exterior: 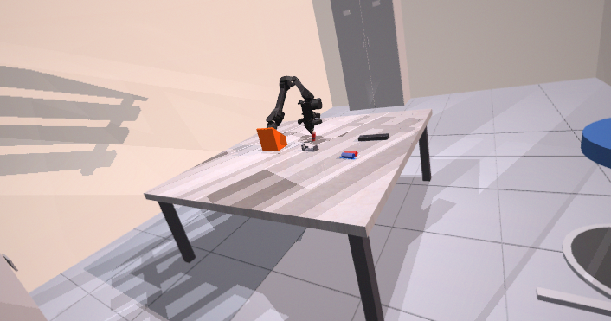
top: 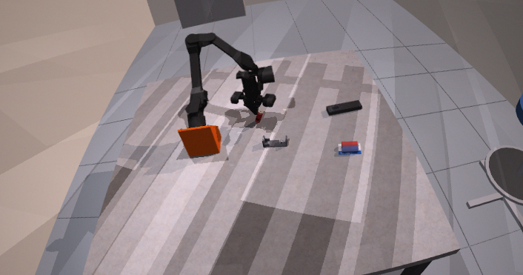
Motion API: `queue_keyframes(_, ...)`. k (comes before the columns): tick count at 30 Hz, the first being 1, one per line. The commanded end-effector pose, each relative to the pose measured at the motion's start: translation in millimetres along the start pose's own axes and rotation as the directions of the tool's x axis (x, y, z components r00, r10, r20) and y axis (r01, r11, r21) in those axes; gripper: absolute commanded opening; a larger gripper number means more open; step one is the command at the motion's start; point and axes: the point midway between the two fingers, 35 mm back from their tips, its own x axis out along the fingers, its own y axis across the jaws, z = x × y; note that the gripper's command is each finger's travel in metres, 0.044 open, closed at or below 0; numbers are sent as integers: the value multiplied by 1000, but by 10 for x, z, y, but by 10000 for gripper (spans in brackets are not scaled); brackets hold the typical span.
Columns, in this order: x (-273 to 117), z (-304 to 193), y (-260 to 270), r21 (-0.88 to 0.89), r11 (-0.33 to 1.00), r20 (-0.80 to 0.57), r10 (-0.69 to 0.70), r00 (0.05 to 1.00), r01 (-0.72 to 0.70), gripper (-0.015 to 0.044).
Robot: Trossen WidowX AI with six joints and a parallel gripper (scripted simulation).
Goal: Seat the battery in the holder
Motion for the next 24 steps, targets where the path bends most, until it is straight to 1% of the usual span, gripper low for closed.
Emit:
queue_keyframes(1, 4, 3, -68, -5, 1000, 4, 1, 1000, -1, 0)
queue_keyframes(14, -1, -20, -208, 0, 1000, 0, 0, 1000, 0, 0)
queue_keyframes(16, -98, -21, -228, -1, 1000, -2, -1, 1000, 1, 0)
queue_keyframes(24, -735, -23, -249, -5, 1000, 0, -1, 1000, 1, 0)
